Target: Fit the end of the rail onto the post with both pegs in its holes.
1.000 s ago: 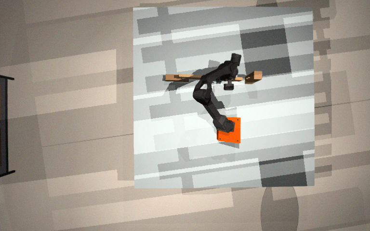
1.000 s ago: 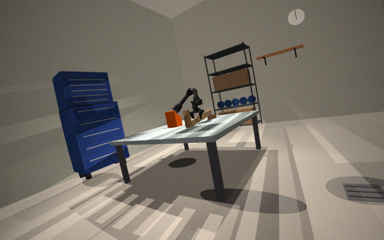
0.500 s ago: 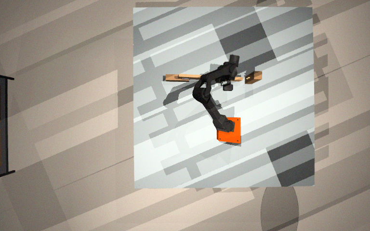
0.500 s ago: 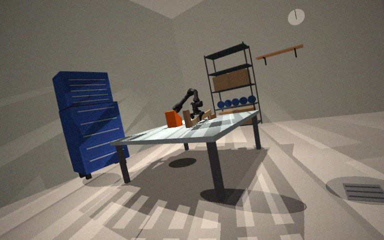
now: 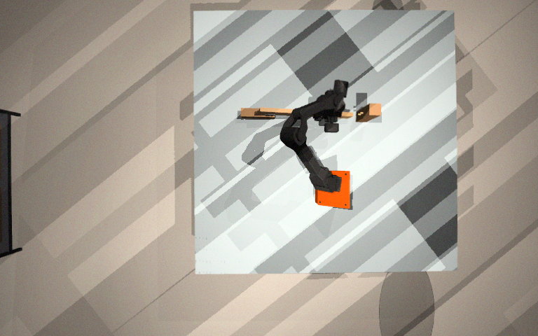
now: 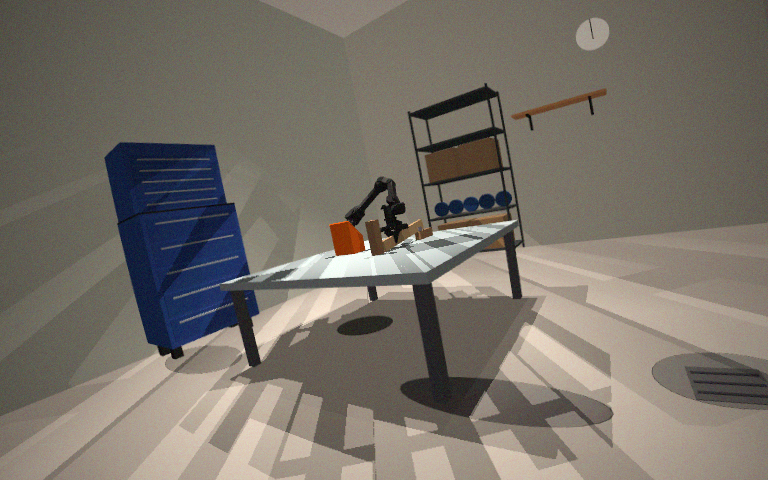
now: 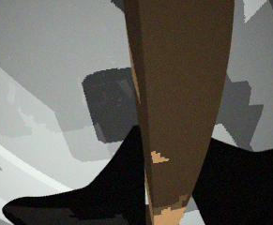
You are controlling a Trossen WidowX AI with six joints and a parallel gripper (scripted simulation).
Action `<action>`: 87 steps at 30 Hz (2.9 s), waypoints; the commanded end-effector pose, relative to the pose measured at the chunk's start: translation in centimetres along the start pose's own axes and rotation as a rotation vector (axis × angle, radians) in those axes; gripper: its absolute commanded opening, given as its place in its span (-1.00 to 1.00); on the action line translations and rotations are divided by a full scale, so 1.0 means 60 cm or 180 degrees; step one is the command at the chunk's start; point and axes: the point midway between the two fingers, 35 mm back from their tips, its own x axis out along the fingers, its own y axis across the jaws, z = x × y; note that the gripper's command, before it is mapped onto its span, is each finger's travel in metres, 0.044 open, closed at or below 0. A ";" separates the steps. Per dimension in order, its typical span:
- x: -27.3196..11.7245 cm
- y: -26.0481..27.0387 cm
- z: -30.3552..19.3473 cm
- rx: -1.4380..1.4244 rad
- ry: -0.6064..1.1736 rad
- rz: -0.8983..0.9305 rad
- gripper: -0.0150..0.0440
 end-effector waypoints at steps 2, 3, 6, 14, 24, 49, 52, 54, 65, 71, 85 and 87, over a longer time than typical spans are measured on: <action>0.001 0.000 0.000 0.0009 -0.0015 -0.0001 -0.38; 0.001 0.000 0.000 0.0009 -0.0015 -0.0001 -0.40; 0.001 0.000 0.000 0.0009 -0.0015 -0.0001 -0.49; 0.001 0.000 0.000 0.0009 -0.0015 -0.0001 -0.49; -0.007 0.000 0.000 0.0009 -0.0014 -0.0002 -0.49; -0.028 -0.009 -0.001 0.0008 -0.0013 -0.0003 -0.49; -0.031 -0.010 -0.001 0.0008 -0.0012 -0.0003 -0.49; -0.032 -0.010 -0.001 0.0008 -0.0012 -0.0003 -0.49; -0.041 -0.012 -0.001 0.0008 -0.0011 -0.0003 -0.49; -0.046 -0.012 -0.001 0.0008 -0.0011 -0.0003 -0.49; -0.058 -0.012 -0.001 0.0008 -0.0010 -0.0003 -0.49; -0.060 -0.012 -0.001 0.0008 -0.0010 -0.0003 -0.49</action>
